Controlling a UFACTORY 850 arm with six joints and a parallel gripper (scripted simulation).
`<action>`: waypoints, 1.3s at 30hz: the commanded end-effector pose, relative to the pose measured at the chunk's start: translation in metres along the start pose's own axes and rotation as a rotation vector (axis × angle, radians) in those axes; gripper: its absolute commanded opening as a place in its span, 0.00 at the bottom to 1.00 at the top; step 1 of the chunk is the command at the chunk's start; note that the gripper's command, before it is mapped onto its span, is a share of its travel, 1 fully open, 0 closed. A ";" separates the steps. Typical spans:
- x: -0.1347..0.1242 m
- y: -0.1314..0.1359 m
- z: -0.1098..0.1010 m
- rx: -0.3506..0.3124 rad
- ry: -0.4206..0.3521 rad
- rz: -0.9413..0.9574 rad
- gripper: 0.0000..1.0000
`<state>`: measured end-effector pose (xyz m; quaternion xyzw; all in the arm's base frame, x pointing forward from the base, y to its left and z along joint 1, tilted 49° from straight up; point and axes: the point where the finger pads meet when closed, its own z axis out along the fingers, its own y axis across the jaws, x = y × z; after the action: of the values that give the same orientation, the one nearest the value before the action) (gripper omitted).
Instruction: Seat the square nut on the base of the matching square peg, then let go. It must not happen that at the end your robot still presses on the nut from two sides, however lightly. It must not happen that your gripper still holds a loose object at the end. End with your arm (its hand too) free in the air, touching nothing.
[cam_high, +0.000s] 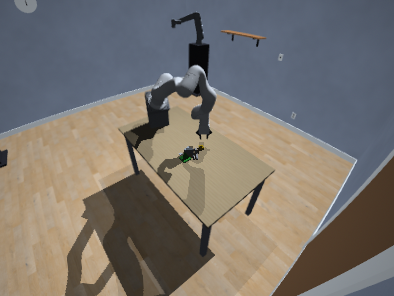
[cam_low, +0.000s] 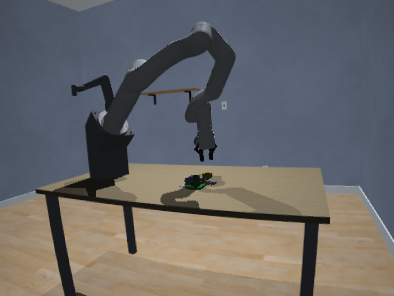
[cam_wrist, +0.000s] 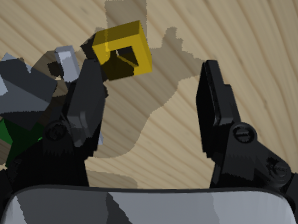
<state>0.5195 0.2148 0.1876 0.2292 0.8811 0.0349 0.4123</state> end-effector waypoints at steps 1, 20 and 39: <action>-0.009 -0.005 0.001 0.015 0.000 -0.070 0.60; -0.032 -0.021 0.004 0.028 -0.011 -0.249 0.60; -0.033 -0.023 0.004 0.029 -0.012 -0.263 0.60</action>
<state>0.5326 0.1795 0.2026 0.1178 0.9016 -0.0337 0.4148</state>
